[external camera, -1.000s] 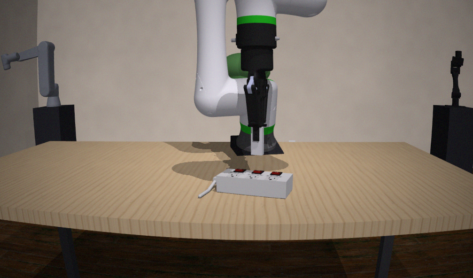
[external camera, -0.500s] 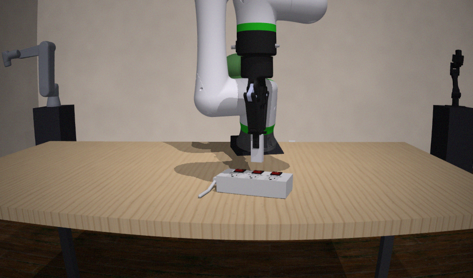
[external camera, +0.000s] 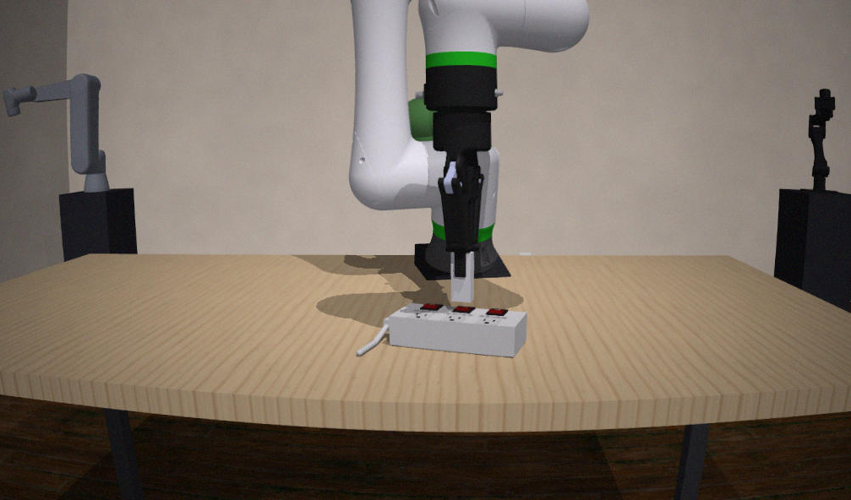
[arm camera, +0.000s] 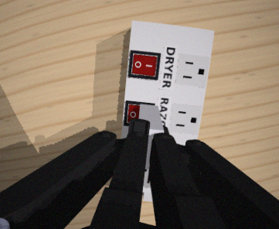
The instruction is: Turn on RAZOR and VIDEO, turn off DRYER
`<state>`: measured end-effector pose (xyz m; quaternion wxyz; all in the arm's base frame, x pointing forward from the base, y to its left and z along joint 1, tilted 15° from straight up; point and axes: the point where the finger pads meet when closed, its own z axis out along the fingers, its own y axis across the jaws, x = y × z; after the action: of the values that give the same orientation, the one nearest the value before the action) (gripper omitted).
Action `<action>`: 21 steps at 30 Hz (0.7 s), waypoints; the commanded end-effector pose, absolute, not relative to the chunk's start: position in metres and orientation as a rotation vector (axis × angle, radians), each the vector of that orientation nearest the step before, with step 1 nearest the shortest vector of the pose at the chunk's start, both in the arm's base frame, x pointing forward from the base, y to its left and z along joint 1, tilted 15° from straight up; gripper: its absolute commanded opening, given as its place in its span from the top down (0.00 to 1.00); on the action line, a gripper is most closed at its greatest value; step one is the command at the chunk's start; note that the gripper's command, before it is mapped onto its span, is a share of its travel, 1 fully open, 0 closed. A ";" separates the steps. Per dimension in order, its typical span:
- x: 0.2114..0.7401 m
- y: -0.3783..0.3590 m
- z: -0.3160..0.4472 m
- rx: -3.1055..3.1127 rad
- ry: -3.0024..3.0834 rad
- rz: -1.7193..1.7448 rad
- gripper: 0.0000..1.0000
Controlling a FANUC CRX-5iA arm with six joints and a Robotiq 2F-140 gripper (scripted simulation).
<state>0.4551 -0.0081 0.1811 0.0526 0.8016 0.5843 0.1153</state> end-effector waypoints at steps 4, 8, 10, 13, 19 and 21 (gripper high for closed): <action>0.456 -0.008 0.179 2.437 1.776 0.351 1.00; 0.456 -0.008 0.178 2.437 1.776 0.351 1.00; 0.456 -0.008 0.178 2.437 1.776 0.351 1.00; 0.456 -0.008 0.178 2.437 1.776 0.351 1.00; 0.456 -0.008 0.178 2.437 1.776 0.351 1.00; 0.456 -0.008 0.178 2.437 1.776 0.351 1.00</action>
<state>0.4560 -0.0080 0.1777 0.0526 0.8016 0.5843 0.1153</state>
